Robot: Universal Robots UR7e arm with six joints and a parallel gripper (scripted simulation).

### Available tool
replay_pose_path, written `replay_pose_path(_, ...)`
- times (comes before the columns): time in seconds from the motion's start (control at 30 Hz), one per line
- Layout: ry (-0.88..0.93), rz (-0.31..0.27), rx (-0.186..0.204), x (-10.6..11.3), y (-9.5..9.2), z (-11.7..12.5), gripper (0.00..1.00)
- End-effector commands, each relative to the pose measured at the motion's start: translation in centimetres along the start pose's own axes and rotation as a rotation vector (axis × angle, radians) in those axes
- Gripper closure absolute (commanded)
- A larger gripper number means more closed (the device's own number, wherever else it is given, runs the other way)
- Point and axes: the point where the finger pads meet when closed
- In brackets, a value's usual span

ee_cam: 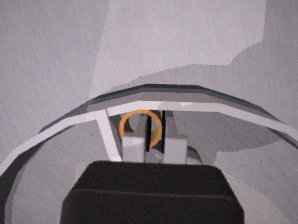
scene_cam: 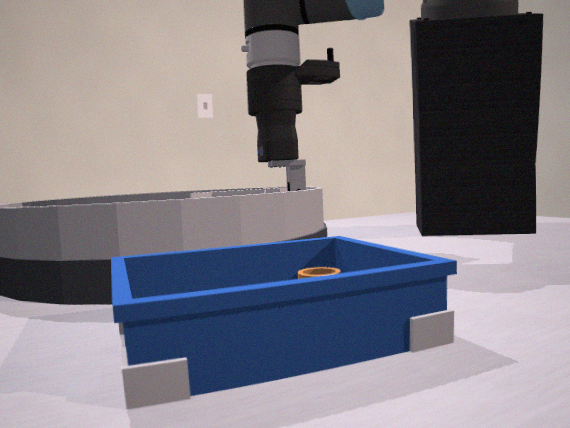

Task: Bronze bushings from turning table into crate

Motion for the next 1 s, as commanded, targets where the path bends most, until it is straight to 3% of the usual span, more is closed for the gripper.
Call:
replay_pose_path(0.0,0.000,-0.002,-0.001,0.1,-0.5,0.0,1.00)
replay_pose_path(0.97,0.000,-0.001,-0.001,0.0,-1.5,0.0,1.00)
Point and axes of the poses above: the point where the finger pads meet when closed, its own y axis out along the fingers, its own z axis across the jaws, x = y × z, and after that the axes turned 1 degree about -y, right-handed
